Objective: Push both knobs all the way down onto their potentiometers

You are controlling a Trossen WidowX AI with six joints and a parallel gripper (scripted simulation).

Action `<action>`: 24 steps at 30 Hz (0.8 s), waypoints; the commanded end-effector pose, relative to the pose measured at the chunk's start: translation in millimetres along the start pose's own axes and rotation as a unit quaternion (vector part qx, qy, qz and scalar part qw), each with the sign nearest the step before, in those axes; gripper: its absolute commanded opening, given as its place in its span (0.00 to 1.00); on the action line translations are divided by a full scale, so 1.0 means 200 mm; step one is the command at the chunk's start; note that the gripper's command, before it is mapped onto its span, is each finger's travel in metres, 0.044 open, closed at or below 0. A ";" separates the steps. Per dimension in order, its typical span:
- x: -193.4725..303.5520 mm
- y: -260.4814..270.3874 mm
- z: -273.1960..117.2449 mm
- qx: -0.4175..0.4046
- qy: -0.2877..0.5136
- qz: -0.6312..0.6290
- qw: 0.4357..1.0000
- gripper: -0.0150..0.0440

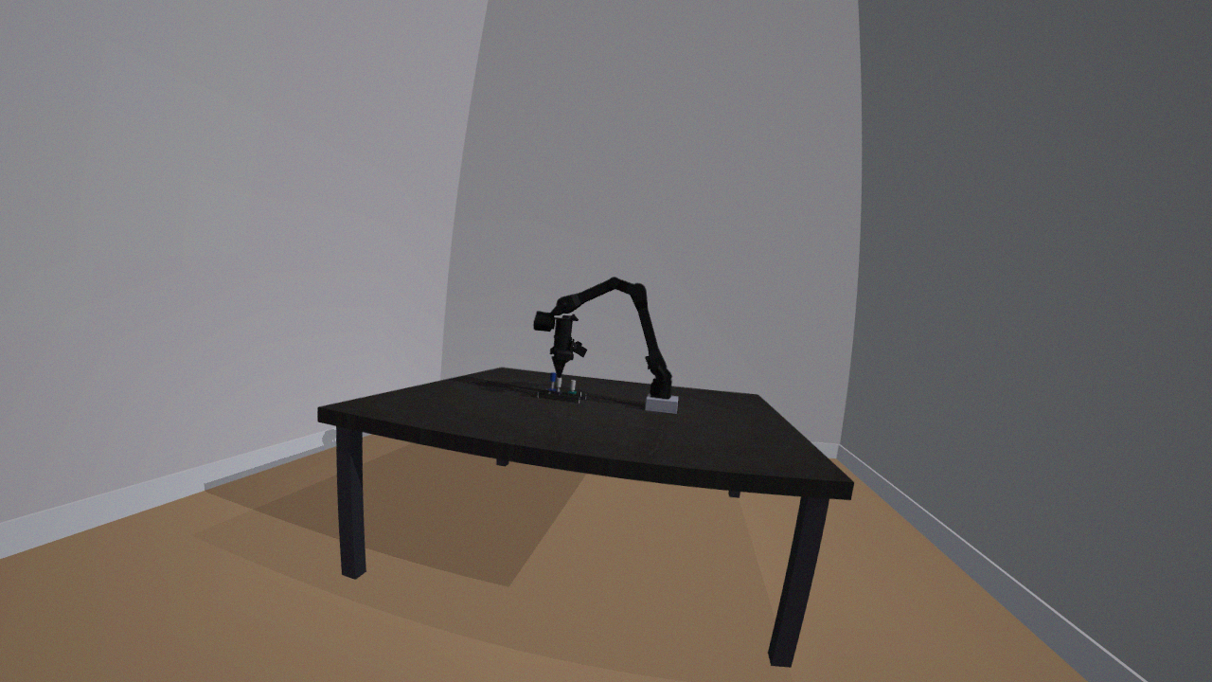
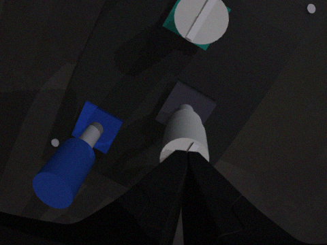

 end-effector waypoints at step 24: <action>0.00 0.00 0.05 -0.001 -0.003 0.003 1.000 0.25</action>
Point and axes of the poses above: the point midway between the two fingers, 35 mm back from their tips, its own z axis out along the fingers, its own y axis across the jaws, x = y × z, the point moved 8 cm from there along -z, back along the fingers, and after that the axes turned 5 degrees about z, right-handed, at the moved point
